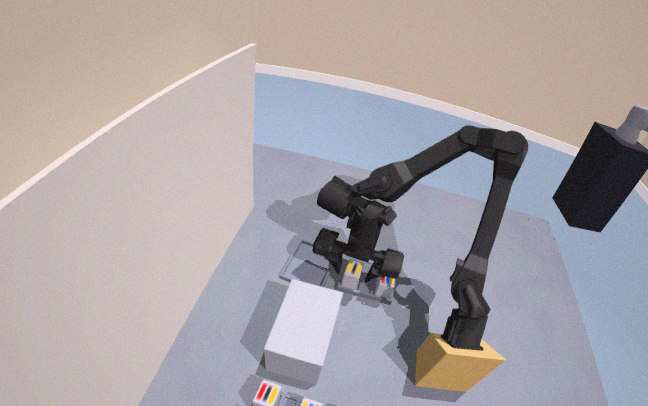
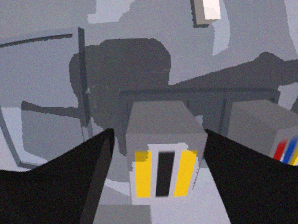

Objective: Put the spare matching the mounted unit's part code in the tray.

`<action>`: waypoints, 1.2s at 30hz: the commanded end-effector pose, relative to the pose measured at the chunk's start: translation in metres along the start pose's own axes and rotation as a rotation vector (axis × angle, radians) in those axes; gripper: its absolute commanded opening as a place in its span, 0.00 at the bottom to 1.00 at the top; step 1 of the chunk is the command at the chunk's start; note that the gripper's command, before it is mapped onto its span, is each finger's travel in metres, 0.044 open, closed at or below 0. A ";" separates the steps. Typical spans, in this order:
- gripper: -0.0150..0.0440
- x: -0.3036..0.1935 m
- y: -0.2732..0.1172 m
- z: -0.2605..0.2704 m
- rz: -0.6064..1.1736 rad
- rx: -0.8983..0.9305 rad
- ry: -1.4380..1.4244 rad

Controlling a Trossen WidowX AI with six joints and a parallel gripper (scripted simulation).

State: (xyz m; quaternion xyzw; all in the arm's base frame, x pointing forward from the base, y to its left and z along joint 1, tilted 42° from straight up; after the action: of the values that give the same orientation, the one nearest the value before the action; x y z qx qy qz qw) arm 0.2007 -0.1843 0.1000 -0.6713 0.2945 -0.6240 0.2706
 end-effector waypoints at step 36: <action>0.48 0.000 0.000 0.000 0.000 0.000 0.000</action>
State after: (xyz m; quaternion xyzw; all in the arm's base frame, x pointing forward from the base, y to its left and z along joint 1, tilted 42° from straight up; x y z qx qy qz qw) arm 0.2006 -0.1843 0.0999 -0.6715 0.2947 -0.6237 0.2706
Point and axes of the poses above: the point midway between the two fingers, 35 mm back from their tips, its own y axis out along the fingers, its own z axis across the jaws, x = y × z, the point moved 2 cm from there along -y, back along the fingers, and after that the axes turned 15 degrees about -y, right-handed, at the moved point
